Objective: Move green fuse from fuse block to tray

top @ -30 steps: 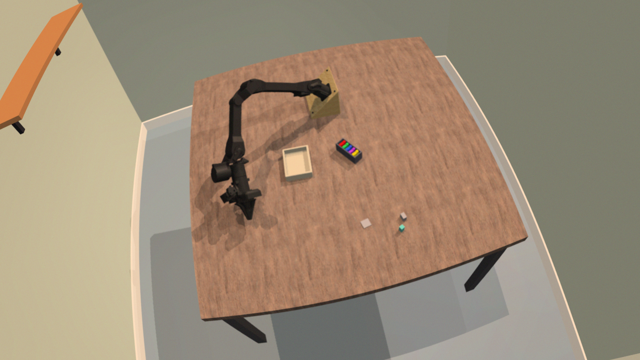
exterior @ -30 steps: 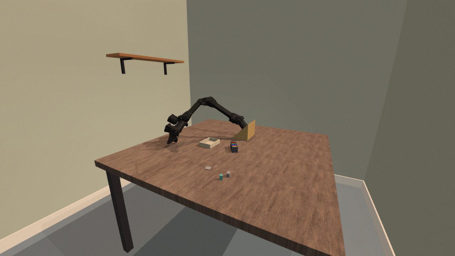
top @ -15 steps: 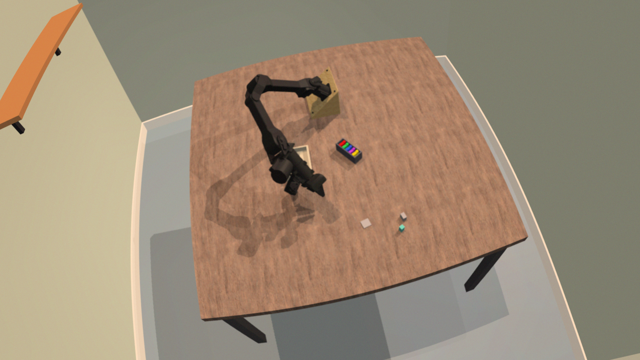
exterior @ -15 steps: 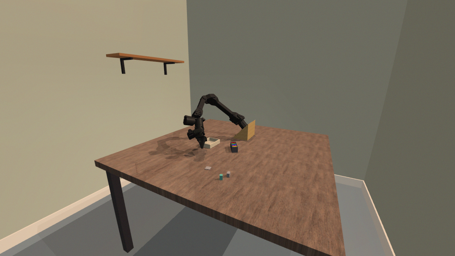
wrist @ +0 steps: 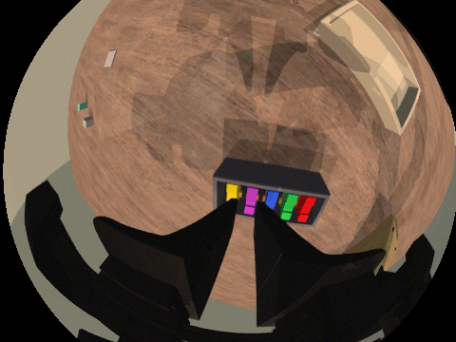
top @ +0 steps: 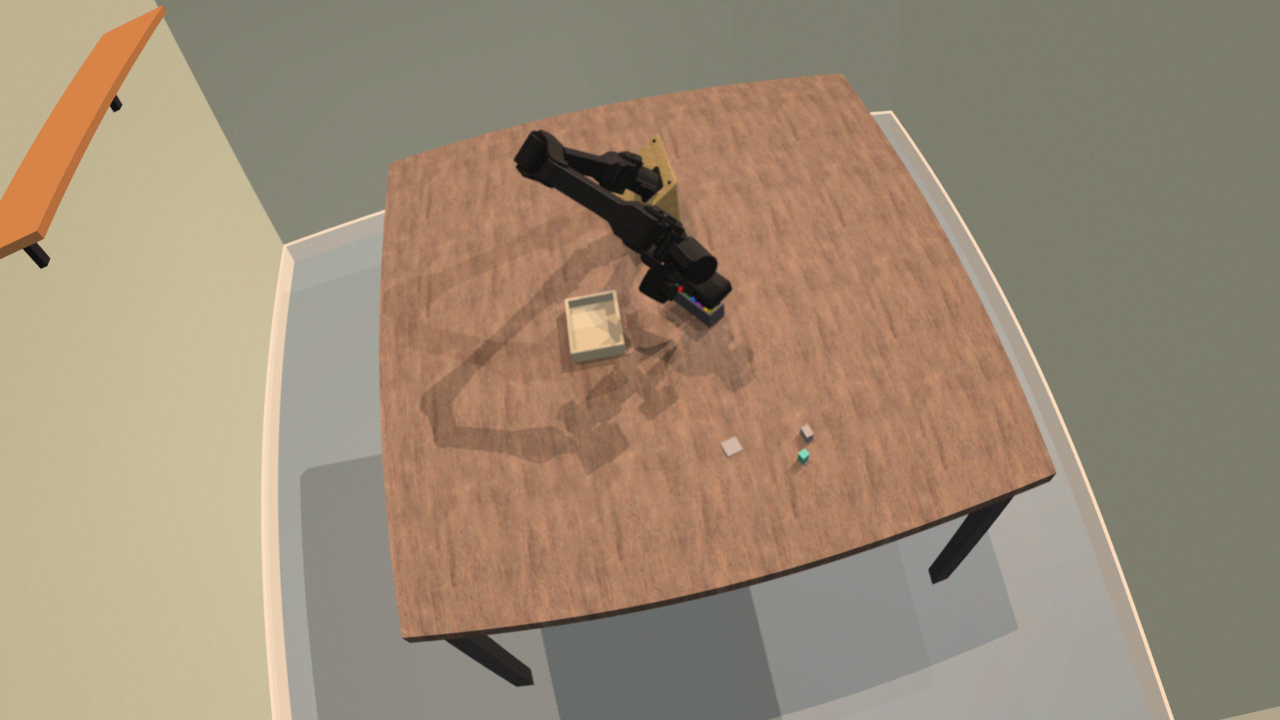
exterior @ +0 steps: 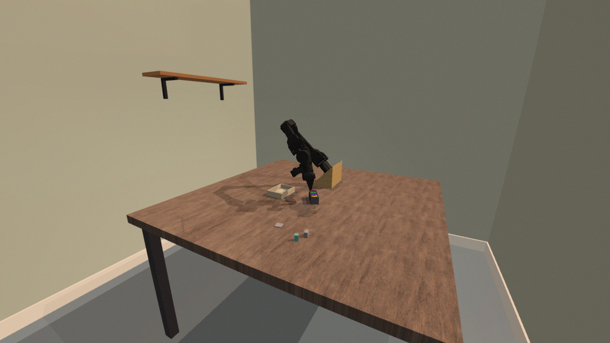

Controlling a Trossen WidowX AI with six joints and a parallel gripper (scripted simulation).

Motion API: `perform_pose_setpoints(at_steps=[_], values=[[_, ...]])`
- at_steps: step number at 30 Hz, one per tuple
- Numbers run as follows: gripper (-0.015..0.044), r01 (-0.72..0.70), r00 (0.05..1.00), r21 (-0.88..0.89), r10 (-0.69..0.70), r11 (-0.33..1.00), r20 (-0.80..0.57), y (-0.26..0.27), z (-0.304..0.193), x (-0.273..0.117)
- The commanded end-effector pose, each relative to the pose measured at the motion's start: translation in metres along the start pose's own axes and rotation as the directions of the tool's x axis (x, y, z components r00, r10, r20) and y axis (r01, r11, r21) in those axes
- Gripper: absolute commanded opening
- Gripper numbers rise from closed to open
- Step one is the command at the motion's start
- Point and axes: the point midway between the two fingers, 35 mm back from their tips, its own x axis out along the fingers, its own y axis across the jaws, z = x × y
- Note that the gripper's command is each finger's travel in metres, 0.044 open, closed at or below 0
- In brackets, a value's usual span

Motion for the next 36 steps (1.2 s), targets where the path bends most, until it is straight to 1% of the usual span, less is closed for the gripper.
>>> perform_pose_setpoints(at_steps=[1,3,11,36], values=[[0.0061,0.100,0.986,-0.023,-0.096,0.995,0.136,-0.028,-0.024,-0.004],[0.0061,0.114,0.980,-0.027,-0.108,0.993,0.167,-0.033,-0.028,-0.006],[0.0061,0.114,0.980,-0.027,-0.108,0.993,0.167,-0.033,-0.028,-0.004],[0.0061,0.114,0.980,-0.027,-0.108,0.993,0.168,-0.034,-0.022,0.019]])
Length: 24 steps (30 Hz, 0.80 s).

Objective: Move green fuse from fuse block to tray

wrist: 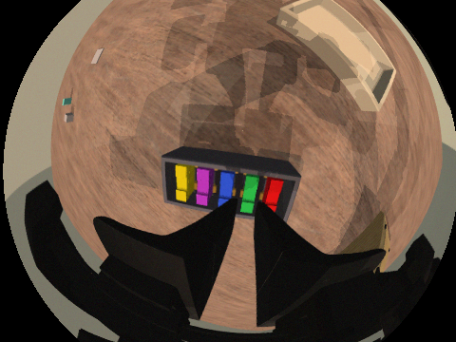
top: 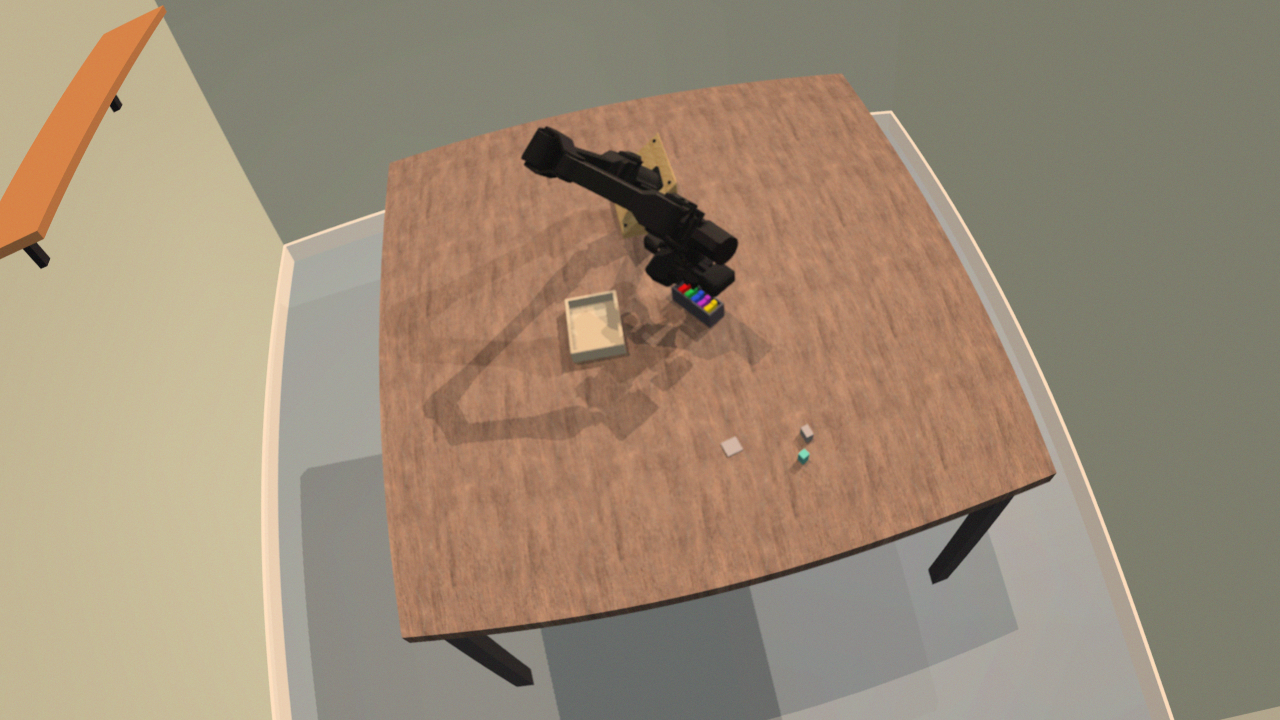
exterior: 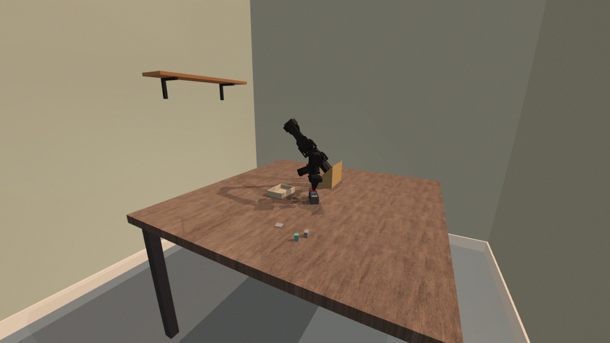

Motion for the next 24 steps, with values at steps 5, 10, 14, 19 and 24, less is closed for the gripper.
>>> perform_pose_setpoints(at_steps=[5,10,14,19,24], values=[[0.0061,0.005,1.000,-0.003,-0.005,1.000,0.005,-0.0013,0.0009,0.0083],[0.0061,0.005,1.000,-0.003,-0.005,1.000,0.005,-0.0013,0.0009,0.0090],[0.0061,0.005,1.000,-0.003,-0.005,1.000,0.005,-0.0013,0.0009,0.0090],[0.0061,0.005,1.000,-0.003,-0.005,1.000,0.005,-0.0013,0.0009,0.0094],[0.0061,0.005,1.000,-0.003,-0.005,1.000,0.005,-0.0013,0.0010,0.0130]])
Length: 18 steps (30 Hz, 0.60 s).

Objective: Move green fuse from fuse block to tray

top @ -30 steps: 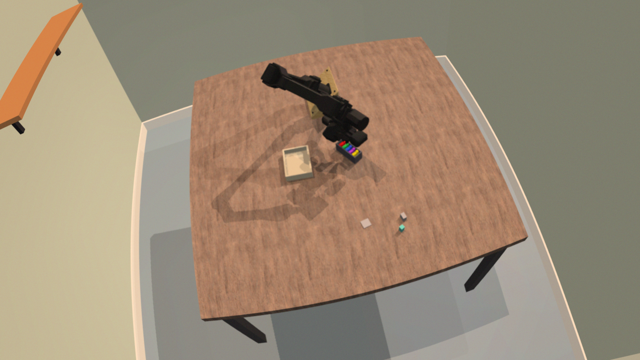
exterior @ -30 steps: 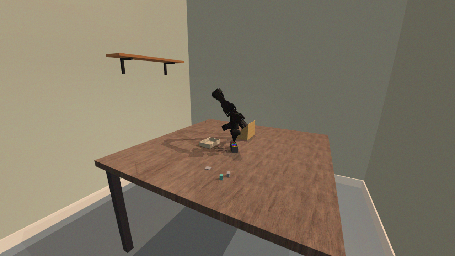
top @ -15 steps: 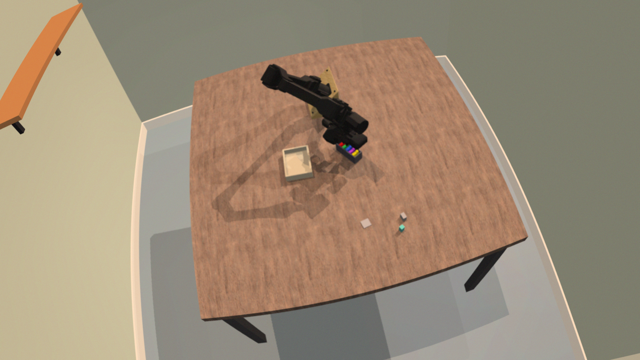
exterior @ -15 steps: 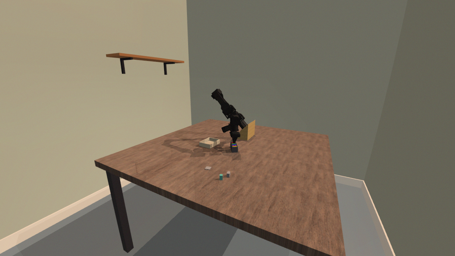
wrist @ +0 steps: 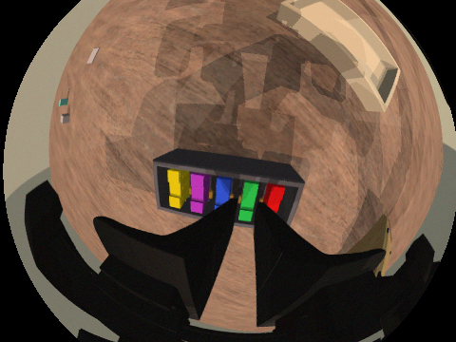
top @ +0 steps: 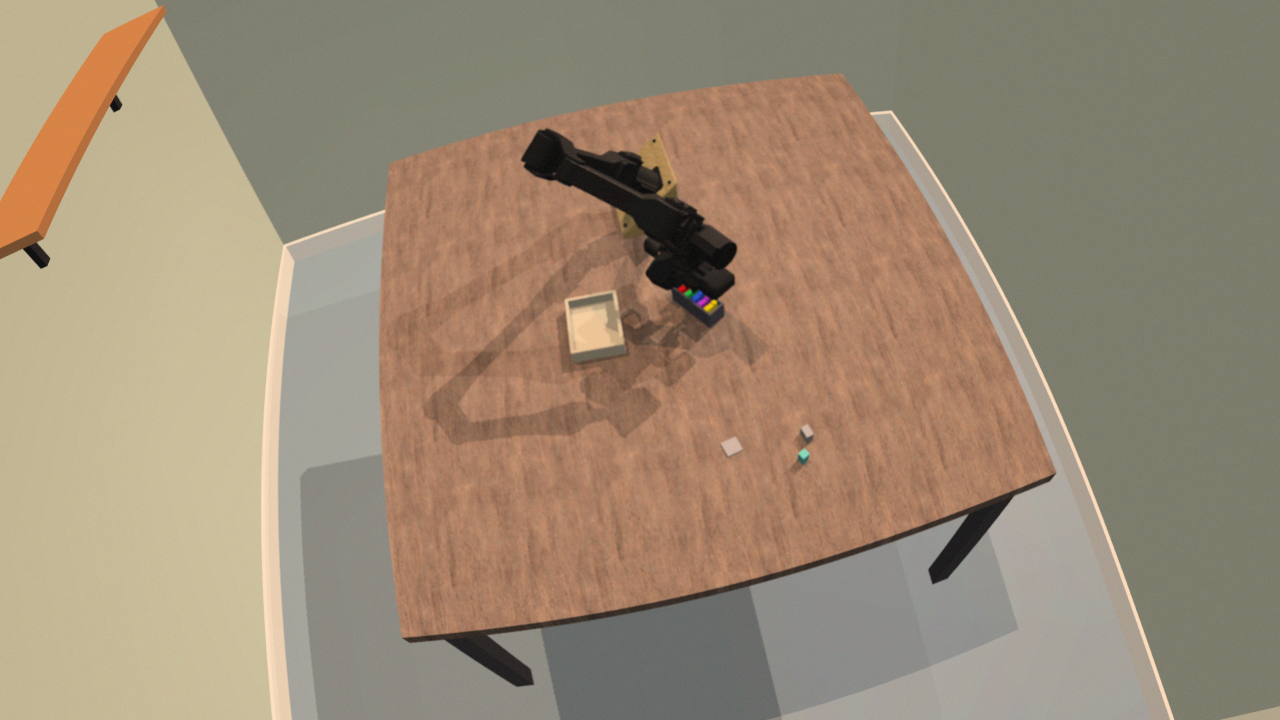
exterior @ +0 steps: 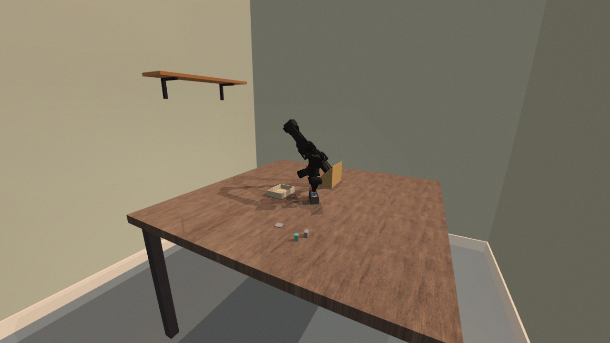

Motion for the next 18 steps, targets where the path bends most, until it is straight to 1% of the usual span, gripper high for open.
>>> perform_pose_setpoints(at_steps=[1,11,18], values=[[0.0061,0.002,1.000,-0.003,-0.002,1.000,0.004,-0.0005,0.0006,0.0034],[0.0061,0.002,1.000,-0.003,-0.002,1.000,0.005,-0.0006,0.0007,0.0085],[0.0015,0.001,1.000,0.000,-0.001,1.000,0.000,-0.0002,0.0002,0.0074]])
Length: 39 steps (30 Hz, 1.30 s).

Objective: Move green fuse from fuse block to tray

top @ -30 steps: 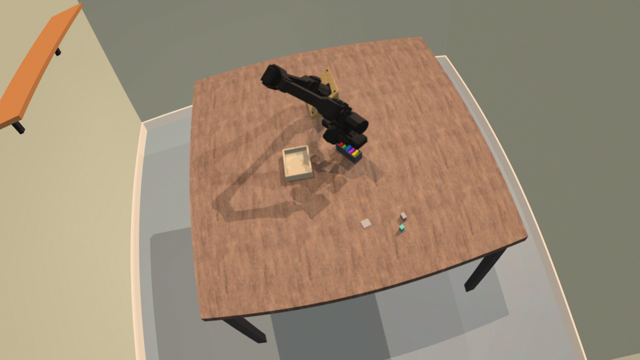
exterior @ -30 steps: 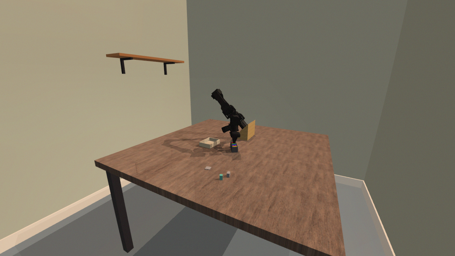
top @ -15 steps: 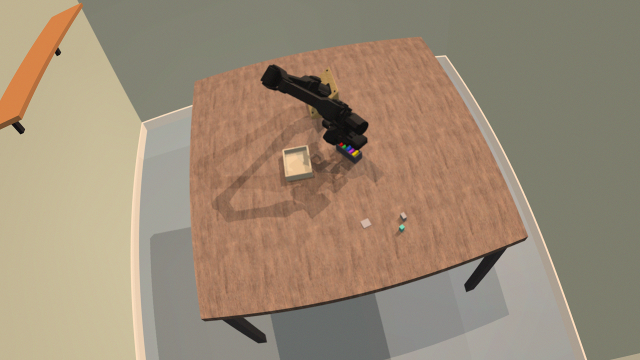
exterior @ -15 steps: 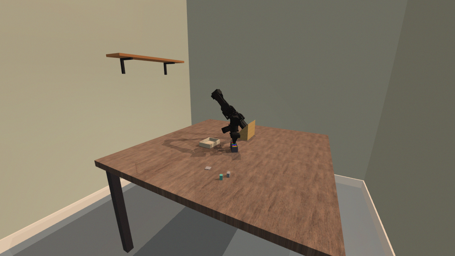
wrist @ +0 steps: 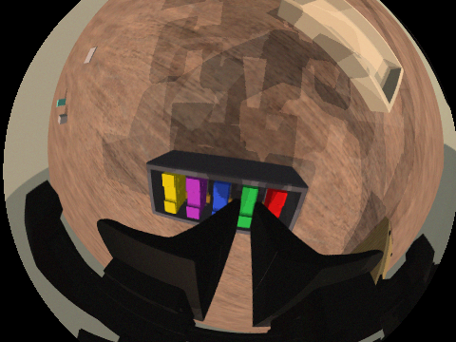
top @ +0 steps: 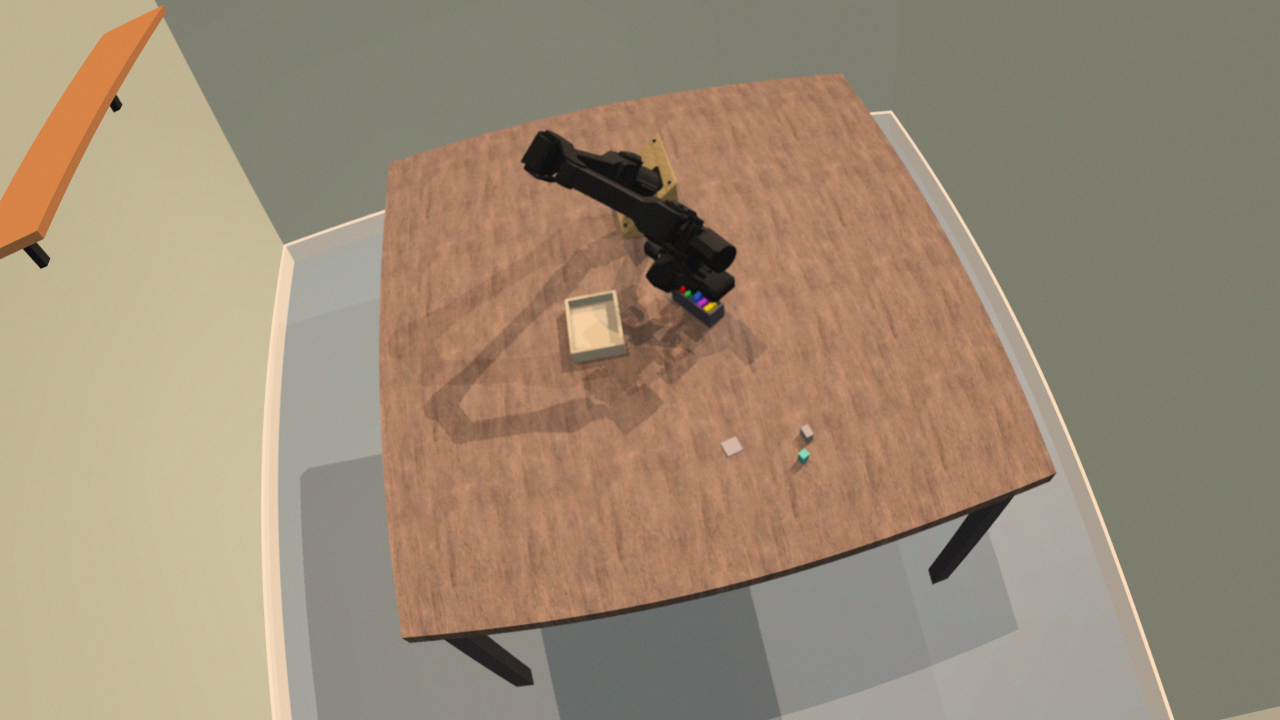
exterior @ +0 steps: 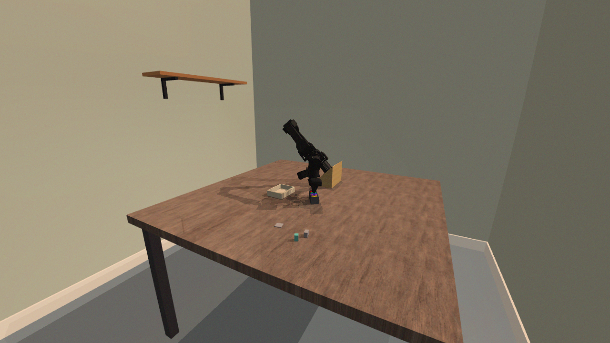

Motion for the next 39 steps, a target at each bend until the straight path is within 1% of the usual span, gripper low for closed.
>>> perform_pose_setpoints(at_steps=[1,3,39], values=[[0.0008,0.000,1.000,0.001,0.000,1.000,0.000,0.000,0.000,0.000],[0.0000,0.000,1.000,0.001,0.000,1.000,0.000,0.000,0.000,0.000],[0.0000,0.000,1.000,-0.001,0.000,1.000,0.000,0.001,0.000,-0.015]])
